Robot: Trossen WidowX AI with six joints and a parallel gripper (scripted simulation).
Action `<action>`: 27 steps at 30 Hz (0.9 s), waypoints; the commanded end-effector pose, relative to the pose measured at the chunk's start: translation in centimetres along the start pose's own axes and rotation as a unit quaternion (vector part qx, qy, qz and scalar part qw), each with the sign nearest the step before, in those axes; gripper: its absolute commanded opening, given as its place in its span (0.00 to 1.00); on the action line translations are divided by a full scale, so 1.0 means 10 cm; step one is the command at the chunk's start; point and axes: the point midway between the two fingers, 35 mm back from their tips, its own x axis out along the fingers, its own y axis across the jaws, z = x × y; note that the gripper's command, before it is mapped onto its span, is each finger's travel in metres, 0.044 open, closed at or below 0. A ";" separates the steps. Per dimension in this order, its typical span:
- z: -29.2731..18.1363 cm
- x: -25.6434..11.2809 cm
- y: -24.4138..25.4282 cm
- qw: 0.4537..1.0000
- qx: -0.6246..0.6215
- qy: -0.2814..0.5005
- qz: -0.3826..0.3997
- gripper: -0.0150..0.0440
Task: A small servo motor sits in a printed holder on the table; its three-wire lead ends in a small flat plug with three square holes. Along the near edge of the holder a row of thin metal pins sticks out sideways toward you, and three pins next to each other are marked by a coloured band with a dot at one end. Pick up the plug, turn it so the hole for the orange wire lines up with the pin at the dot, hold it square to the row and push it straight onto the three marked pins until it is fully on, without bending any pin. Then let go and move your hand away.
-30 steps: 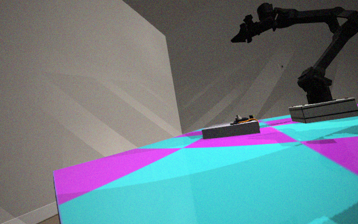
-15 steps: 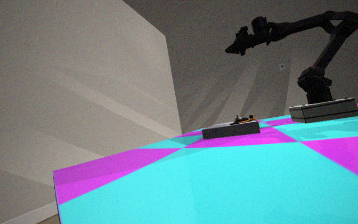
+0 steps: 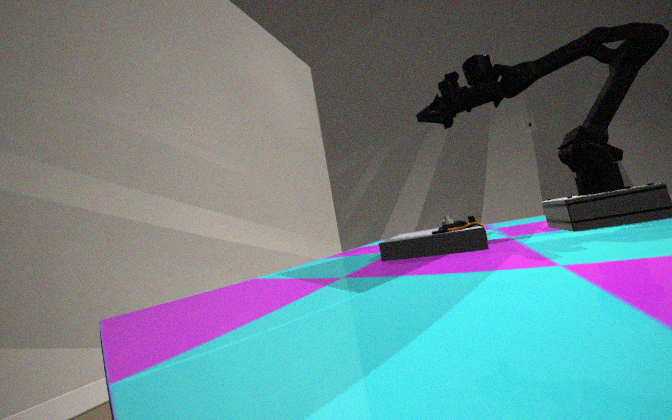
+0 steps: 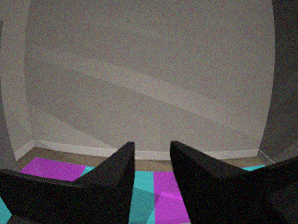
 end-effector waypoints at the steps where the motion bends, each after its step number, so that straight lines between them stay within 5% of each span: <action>1: -0.23 0.19 0.10 0.998 0.008 0.064 0.017 0.45; 27: -1.79 0.67 0.68 0.876 -0.005 0.477 0.068 0.45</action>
